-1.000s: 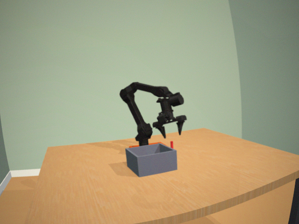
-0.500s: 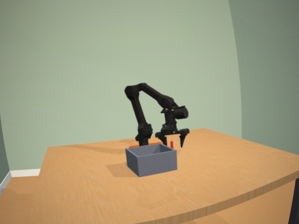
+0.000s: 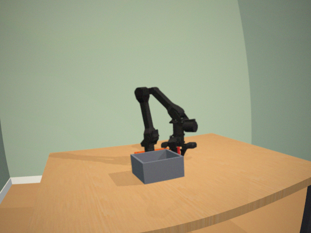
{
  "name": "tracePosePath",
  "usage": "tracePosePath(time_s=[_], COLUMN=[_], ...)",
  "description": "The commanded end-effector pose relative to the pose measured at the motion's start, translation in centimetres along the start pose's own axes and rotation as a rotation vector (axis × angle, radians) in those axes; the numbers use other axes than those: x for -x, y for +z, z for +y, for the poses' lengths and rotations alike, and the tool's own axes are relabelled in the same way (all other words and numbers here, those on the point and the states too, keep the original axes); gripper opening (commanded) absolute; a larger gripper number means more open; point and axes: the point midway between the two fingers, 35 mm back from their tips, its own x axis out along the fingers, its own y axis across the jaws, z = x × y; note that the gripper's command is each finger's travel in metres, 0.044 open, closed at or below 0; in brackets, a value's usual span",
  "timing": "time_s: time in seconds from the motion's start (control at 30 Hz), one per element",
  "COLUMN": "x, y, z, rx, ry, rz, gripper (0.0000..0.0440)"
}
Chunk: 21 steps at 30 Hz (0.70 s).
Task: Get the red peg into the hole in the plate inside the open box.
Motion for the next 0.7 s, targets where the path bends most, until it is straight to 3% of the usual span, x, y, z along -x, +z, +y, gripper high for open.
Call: tracePosePath(time_s=[0.0,0.07,0.2,0.67], x=[-0.2,-0.2,1.3,8.3], y=[0.1,0.1,1.0,4.9], z=[0.1,0.1,0.9,2.3], rx=[-0.006,-0.004,0.007,-0.051], ry=[-0.022,-0.036,-0.012,0.059], rz=[0.002,0.002,-0.041,-0.159], gripper=[0.0049,0.0017,0.0,0.0])
